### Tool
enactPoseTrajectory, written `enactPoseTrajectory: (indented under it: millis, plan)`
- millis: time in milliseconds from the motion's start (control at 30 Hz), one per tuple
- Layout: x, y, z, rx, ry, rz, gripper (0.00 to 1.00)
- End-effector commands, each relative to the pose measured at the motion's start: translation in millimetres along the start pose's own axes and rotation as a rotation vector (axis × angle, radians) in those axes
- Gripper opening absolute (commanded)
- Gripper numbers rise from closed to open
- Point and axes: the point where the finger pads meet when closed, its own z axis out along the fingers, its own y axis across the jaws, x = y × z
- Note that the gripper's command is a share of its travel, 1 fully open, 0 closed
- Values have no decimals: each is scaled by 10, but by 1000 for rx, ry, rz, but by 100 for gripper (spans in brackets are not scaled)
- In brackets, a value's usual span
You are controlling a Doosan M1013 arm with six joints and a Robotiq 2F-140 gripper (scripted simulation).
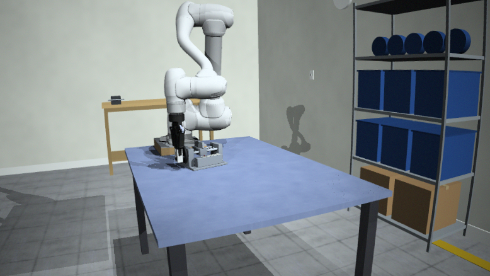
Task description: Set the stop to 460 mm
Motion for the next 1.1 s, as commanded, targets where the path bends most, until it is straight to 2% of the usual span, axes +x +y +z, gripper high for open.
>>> enactPoseTrajectory:
  millis: [0,1067]
  plan:
    - [0,-10,-26,0,0,0,4]
    - [0,-27,-97,0,0,0,4]
